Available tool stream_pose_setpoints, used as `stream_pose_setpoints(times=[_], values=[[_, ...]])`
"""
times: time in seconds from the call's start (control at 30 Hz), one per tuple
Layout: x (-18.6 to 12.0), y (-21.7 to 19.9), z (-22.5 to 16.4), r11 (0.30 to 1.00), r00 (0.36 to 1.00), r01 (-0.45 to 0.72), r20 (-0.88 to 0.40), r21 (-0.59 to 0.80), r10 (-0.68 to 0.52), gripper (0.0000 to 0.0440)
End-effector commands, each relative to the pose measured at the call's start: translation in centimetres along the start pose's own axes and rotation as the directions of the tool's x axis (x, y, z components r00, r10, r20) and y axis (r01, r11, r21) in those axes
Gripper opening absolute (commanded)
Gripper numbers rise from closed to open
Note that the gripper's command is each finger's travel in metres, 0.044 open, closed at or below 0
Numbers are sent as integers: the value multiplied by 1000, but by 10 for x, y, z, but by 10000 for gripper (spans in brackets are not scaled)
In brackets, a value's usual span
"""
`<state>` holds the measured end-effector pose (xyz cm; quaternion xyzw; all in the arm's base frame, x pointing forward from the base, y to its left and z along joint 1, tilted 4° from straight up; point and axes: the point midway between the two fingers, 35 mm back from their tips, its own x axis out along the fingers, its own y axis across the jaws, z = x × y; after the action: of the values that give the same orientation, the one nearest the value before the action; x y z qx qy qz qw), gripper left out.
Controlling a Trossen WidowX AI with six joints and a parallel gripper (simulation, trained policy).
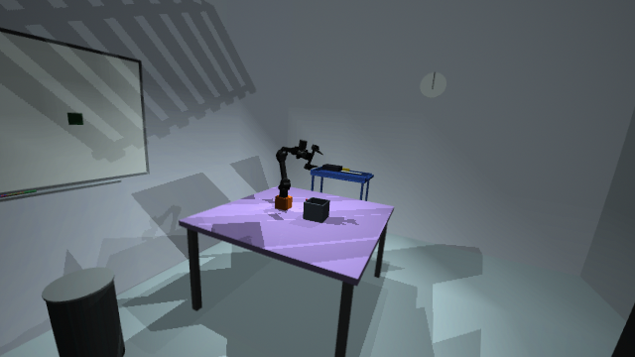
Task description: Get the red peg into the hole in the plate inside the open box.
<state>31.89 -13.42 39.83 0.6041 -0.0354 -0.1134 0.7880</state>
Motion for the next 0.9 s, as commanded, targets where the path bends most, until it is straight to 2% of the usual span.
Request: stream_pose_setpoints(times=[0.0,0.43,0.87], values=[[1,1,-19,998,998,20,-52,64,-17,440],[-9,-10,-107,943,941,211,-314,259,-124,438],[-38,-41,-185,822,794,489,-539,293,-281,431]])
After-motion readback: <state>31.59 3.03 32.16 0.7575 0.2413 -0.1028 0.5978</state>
